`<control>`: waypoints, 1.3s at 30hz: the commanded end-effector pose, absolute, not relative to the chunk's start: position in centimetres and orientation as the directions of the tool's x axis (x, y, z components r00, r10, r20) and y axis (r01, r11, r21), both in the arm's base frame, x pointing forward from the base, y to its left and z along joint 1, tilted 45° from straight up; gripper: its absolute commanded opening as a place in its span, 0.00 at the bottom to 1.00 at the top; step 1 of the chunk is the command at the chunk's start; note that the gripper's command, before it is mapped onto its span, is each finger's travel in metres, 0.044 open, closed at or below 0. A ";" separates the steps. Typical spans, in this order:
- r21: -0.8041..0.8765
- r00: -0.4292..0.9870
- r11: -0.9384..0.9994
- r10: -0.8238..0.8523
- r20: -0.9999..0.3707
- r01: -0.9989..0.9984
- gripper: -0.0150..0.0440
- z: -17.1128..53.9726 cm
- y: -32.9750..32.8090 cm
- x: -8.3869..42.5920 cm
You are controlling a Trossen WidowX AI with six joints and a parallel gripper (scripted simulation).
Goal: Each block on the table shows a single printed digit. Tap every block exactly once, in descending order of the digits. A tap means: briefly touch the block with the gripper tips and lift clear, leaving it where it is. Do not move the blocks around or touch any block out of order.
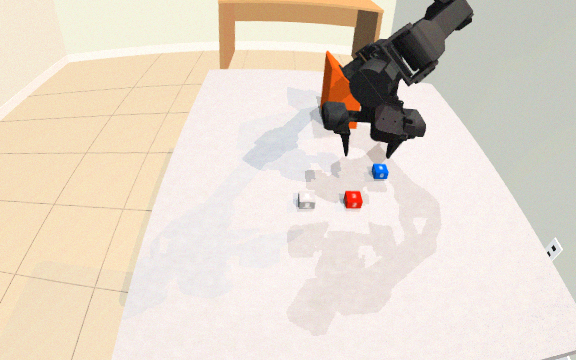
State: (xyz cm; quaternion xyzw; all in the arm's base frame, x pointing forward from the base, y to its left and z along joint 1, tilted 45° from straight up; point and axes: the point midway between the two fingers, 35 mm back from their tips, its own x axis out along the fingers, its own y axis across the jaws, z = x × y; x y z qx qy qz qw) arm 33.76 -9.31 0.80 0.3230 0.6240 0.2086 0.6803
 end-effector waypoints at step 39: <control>0.693 0.136 0.713 0.680 -0.721 0.111 0.93 -6.6 -17.2 33.0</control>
